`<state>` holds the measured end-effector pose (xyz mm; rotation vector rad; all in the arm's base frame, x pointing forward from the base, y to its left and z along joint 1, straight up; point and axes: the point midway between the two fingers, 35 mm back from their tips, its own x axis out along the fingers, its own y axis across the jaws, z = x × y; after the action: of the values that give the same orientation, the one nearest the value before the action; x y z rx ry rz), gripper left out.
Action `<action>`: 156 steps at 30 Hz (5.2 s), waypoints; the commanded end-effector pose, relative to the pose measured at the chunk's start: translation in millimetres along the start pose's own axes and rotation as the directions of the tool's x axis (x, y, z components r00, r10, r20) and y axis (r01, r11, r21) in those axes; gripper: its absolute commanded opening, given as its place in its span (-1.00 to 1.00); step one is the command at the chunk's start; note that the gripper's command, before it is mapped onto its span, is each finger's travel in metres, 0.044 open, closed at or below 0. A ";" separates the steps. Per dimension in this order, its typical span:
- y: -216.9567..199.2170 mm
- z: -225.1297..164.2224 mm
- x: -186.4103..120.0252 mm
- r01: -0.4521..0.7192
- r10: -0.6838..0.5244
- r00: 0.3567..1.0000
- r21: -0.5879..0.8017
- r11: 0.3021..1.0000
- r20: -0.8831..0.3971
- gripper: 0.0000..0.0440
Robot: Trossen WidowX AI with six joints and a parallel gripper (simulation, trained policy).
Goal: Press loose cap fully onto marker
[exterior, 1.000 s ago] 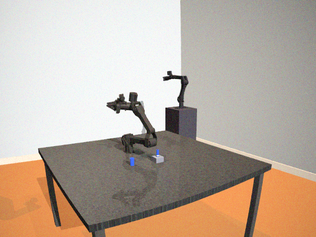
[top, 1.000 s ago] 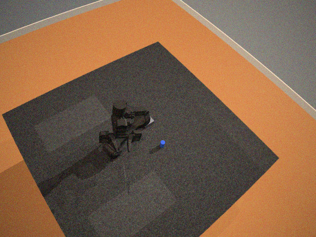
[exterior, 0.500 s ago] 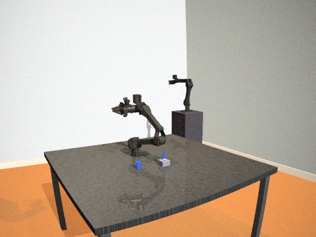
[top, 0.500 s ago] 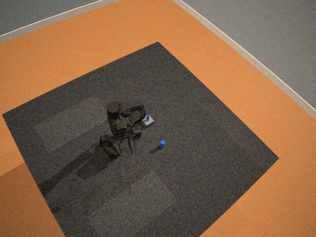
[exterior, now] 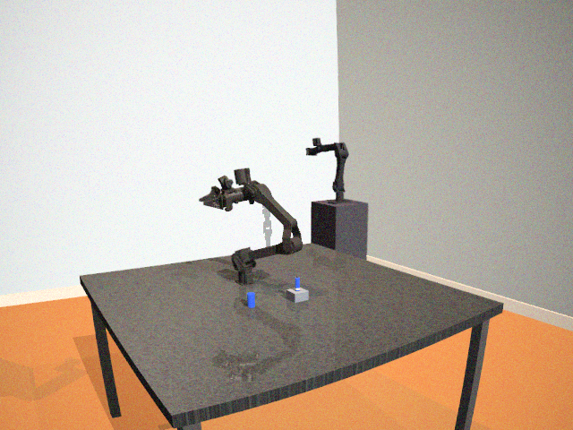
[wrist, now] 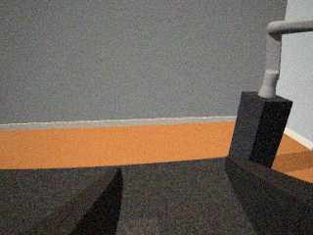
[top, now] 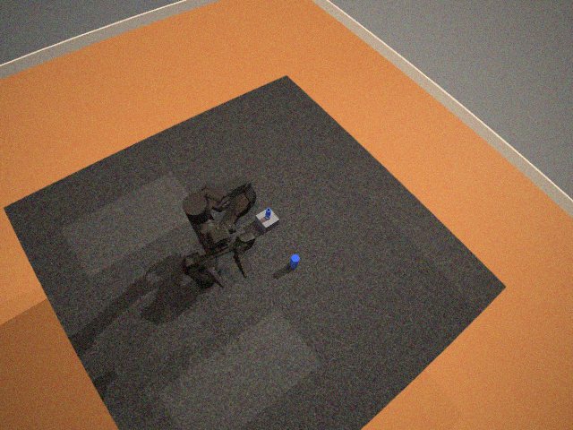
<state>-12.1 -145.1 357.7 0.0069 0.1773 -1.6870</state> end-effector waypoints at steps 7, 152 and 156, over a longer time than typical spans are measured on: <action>3.6 -2.2 7.6 -0.116 0.116 0.992 0.006 0.993 -0.054 0.39; 177.6 -162.7 148.5 -0.953 0.503 0.041 0.117 0.279 -0.863 0.39; 183.7 -166.3 149.1 -0.956 0.481 0.033 0.113 0.271 -0.876 0.39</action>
<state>129.8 -291.3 160.1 0.4142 1.1375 -0.2559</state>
